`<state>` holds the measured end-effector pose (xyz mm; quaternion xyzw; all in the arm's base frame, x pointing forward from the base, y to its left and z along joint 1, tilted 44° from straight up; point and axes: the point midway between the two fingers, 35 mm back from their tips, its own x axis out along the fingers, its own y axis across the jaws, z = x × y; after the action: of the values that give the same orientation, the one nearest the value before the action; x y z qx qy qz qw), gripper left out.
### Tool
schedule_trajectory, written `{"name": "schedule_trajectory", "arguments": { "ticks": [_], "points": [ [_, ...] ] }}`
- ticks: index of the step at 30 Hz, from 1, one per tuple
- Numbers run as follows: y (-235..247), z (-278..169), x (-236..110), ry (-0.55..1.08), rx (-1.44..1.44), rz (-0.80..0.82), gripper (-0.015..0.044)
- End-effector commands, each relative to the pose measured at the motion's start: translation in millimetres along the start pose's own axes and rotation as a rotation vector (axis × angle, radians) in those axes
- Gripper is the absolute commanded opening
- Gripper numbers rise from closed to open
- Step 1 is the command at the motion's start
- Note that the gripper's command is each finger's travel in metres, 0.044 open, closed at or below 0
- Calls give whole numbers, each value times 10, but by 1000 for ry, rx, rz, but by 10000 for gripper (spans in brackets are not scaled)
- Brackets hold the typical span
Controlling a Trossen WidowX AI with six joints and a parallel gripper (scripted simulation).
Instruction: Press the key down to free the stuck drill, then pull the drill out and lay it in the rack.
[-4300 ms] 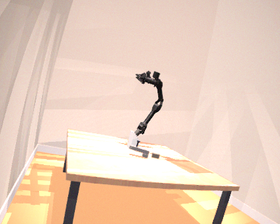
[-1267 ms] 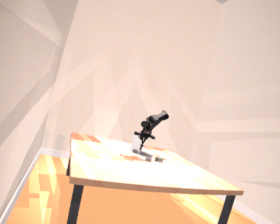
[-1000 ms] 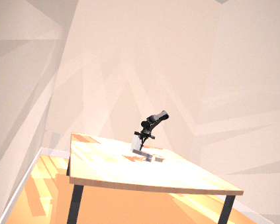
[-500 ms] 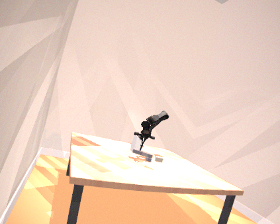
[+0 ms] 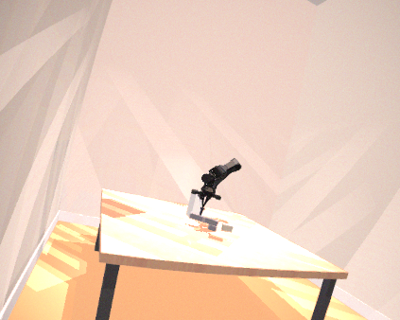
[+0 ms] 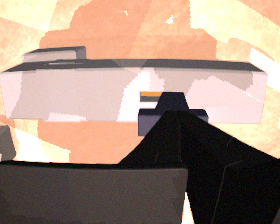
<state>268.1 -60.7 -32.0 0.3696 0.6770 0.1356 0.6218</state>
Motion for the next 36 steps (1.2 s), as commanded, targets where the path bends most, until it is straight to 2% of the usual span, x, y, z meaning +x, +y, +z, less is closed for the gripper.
{"name": "schedule_trajectory", "arguments": {
  "ticks": [1,2,5,11,16,17,19,24,30,33,36],
  "points": [
    [26,-78,161,39,4,6,0],
    [26,-78,167,39,4,6,0],
    [17,-43,41,38,4,5,79],
    [-7,29,-559,38,4,3,236],
    [-8,28,-584,38,4,3,367],
    [6,40,-480,31,-8,5,394],
    [170,95,-365,27,-180,-6,440],
    [830,161,86,25,-835,-14,440],
    [1398,32,462,23,-1377,22,440],
    [1590,-51,587,19,-1561,44,440],
    [1597,-55,591,19,-1568,45,440]
  ]
}}
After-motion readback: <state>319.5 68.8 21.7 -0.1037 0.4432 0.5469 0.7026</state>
